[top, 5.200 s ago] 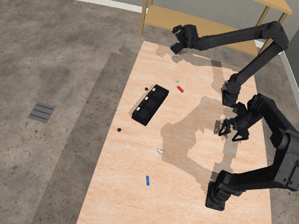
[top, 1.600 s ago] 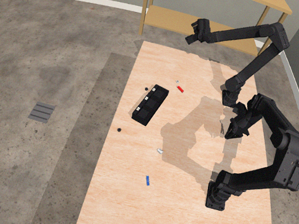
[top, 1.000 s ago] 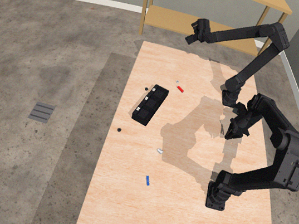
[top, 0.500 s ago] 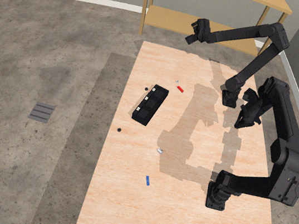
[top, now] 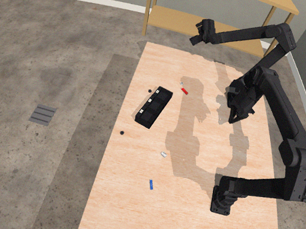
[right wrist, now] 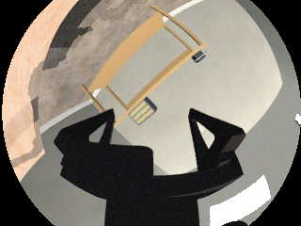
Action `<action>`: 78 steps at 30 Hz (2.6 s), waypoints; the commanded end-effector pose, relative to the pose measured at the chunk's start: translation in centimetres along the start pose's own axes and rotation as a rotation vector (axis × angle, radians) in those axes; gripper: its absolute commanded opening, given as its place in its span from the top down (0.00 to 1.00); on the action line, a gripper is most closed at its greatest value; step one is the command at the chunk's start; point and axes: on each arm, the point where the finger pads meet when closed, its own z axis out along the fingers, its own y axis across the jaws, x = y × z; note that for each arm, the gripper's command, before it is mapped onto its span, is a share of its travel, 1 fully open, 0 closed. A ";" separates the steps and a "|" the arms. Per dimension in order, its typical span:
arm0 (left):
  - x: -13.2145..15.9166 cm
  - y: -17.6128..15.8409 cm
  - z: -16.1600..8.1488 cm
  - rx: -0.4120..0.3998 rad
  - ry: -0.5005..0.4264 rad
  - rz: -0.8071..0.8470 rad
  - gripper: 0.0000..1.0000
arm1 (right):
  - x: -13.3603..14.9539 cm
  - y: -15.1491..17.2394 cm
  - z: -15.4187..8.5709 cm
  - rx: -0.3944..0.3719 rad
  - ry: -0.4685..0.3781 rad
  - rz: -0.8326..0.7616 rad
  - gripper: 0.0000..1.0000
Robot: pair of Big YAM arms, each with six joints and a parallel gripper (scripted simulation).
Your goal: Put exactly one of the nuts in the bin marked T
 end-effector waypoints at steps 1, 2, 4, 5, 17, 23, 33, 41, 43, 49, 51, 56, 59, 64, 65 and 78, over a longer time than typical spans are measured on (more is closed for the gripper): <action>-4.0 1.2 -2.9 0.067 -0.057 -0.137 0.91 | 0.7 -0.1 0.3 -0.003 0.014 0.011 0.00; -4.5 1.7 -2.8 0.075 -0.056 -0.162 0.91 | 0.7 -0.1 0.3 -0.003 0.014 0.011 0.00; -5.2 2.4 -2.7 0.094 -0.053 -0.217 0.91 | 0.7 -0.1 0.3 -0.003 0.014 0.011 0.00; -5.7 3.1 -2.6 0.103 -0.043 -0.251 0.91 | 0.7 -0.1 0.3 -0.003 0.014 0.011 0.00; -9.9 9.8 -1.2 0.211 -0.003 -0.604 0.91 | 0.7 -0.1 0.3 -0.003 0.014 0.011 0.00; -11.5 13.8 -0.3 0.251 -0.008 -0.746 0.91 | 0.7 -0.1 0.3 -0.003 0.014 0.011 0.00; -12.7 20.2 1.1 0.331 0.005 -1.043 0.91 | 0.7 -0.1 0.3 -0.003 0.014 0.011 0.00; -13.3 22.3 1.7 0.337 0.008 -1.061 0.91 | 0.7 -0.1 0.3 -0.003 0.014 0.011 0.00; -12.9 22.4 0.8 0.340 -0.011 -1.065 0.91 | 0.7 -0.1 0.3 -0.003 0.014 0.011 0.00; -12.3 23.2 0.8 0.338 -0.006 -1.084 0.91 | 0.7 -0.1 0.3 -0.003 0.014 0.011 0.00; -12.1 23.2 0.7 0.338 -0.005 -1.082 0.91 | 0.7 -0.1 0.3 -0.003 0.014 0.011 0.00; -12.3 22.5 0.4 0.338 -0.007 -1.066 0.91 | 0.7 -0.1 0.3 -0.003 0.014 0.011 0.00; -12.3 22.5 0.4 0.338 -0.005 -1.068 0.91 | 0.7 -0.1 0.3 -0.003 0.014 0.011 0.00; -12.2 22.5 0.2 0.339 -0.007 -1.068 0.91 | 0.7 -0.1 0.3 -0.003 0.014 0.011 0.00; -12.2 22.5 0.2 0.339 -0.007 -1.068 0.91 | 0.7 -0.1 0.3 -0.003 0.014 0.011 0.00; -12.3 22.5 0.2 0.338 -0.002 -1.067 0.91 | 0.7 -0.1 0.3 -0.003 0.014 0.011 0.00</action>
